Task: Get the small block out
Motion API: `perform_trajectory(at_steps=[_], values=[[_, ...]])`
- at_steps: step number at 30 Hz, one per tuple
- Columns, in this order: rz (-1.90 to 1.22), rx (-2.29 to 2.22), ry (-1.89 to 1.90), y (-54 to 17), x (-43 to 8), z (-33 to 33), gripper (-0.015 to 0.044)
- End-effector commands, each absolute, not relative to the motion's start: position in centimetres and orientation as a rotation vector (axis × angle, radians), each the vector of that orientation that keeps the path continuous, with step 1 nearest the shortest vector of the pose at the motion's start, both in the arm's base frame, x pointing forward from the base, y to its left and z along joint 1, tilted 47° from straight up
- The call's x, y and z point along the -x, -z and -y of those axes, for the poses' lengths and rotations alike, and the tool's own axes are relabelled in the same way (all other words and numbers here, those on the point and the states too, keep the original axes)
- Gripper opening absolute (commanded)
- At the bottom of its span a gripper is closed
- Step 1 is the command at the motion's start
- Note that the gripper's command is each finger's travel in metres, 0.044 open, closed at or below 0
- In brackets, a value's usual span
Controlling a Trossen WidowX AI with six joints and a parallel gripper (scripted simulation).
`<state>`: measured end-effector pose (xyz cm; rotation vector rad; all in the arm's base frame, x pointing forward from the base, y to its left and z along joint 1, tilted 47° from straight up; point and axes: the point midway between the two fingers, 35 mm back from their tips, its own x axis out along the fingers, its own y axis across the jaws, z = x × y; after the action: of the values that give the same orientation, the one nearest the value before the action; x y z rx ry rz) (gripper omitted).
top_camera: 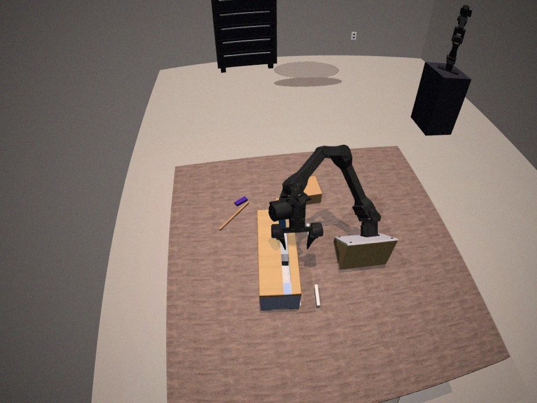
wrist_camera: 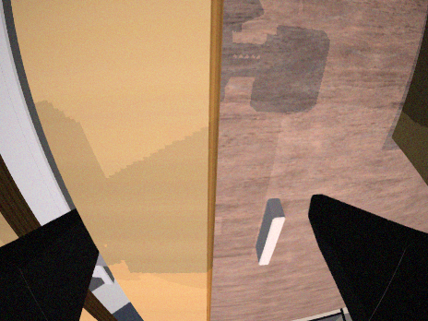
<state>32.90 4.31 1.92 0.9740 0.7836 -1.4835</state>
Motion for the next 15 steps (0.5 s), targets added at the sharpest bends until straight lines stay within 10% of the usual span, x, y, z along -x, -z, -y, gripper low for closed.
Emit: perform_trajectory(at_steps=[1,15], values=[[-0.788,-0.959,1.487,-1.21,-32.64,-3.53,0.04],[-0.782,-0.973,1.485,-0.72,-32.87,-3.21,0.04]])
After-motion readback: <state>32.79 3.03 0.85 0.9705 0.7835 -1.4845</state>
